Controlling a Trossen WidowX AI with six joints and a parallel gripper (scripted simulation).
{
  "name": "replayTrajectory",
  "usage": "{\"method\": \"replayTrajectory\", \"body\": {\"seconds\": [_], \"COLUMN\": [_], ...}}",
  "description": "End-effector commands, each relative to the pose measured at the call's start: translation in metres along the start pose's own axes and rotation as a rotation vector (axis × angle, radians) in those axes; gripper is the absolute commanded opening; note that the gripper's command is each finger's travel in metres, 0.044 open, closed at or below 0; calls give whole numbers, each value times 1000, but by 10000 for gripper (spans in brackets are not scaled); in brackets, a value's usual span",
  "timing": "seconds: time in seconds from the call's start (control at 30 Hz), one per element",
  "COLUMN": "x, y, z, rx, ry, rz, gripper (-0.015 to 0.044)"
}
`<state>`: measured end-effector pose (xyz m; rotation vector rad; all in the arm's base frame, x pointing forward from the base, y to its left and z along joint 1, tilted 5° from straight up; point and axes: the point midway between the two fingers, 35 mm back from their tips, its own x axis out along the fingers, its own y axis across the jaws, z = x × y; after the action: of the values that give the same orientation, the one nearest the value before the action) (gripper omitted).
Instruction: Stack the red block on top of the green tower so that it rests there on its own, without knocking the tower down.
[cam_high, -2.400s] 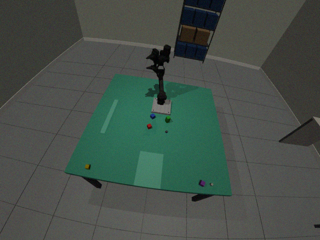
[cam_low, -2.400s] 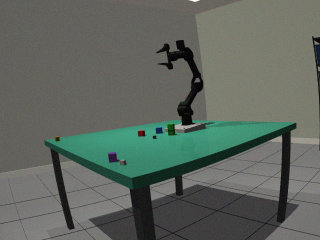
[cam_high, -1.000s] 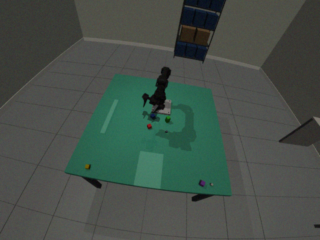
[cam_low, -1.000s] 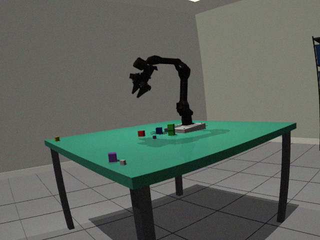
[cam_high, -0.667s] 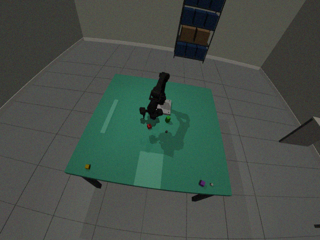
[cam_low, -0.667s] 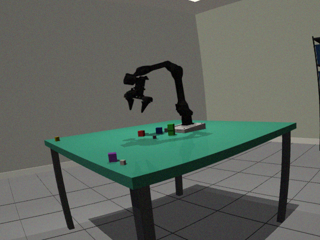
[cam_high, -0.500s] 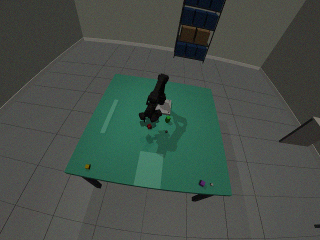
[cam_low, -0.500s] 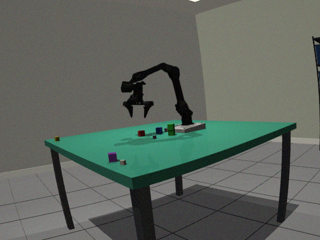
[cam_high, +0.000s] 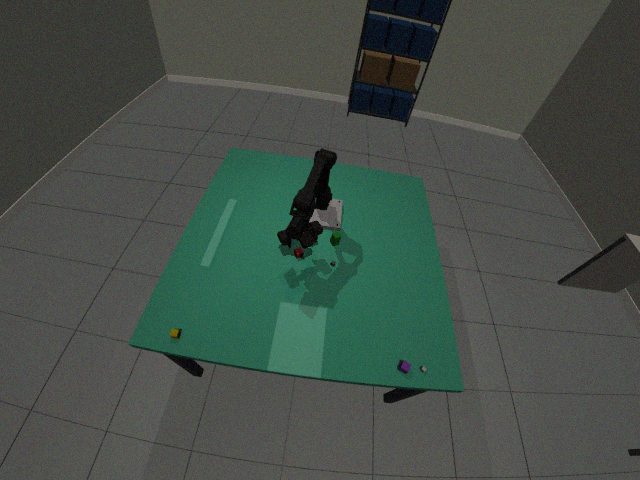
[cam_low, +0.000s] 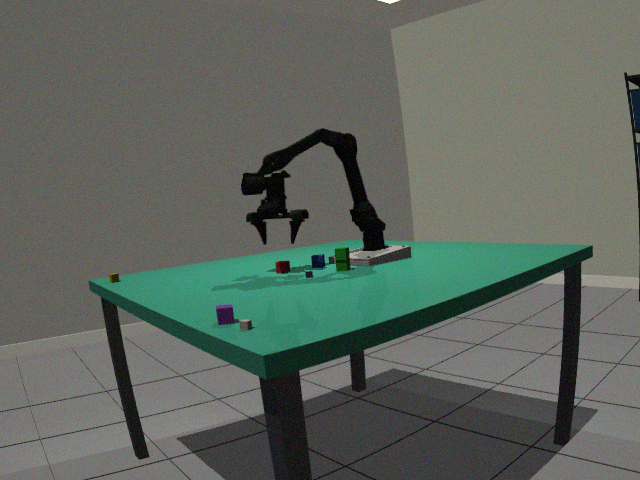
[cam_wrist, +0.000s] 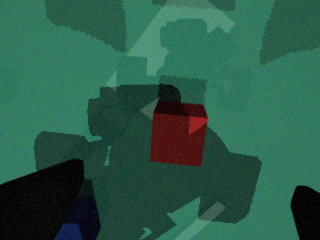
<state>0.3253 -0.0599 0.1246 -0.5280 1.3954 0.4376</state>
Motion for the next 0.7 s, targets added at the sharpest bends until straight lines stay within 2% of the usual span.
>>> {"method": "replayTrajectory", "body": {"seconds": [0.0,0.1,0.67], "x": [25,37,55], "y": [4,6,5], "z": [-2,-3,-4], "rx": [-5,-5,-5], "ry": [9,9,9], "rz": [20,20,20], "gripper": [440,440,440]}}
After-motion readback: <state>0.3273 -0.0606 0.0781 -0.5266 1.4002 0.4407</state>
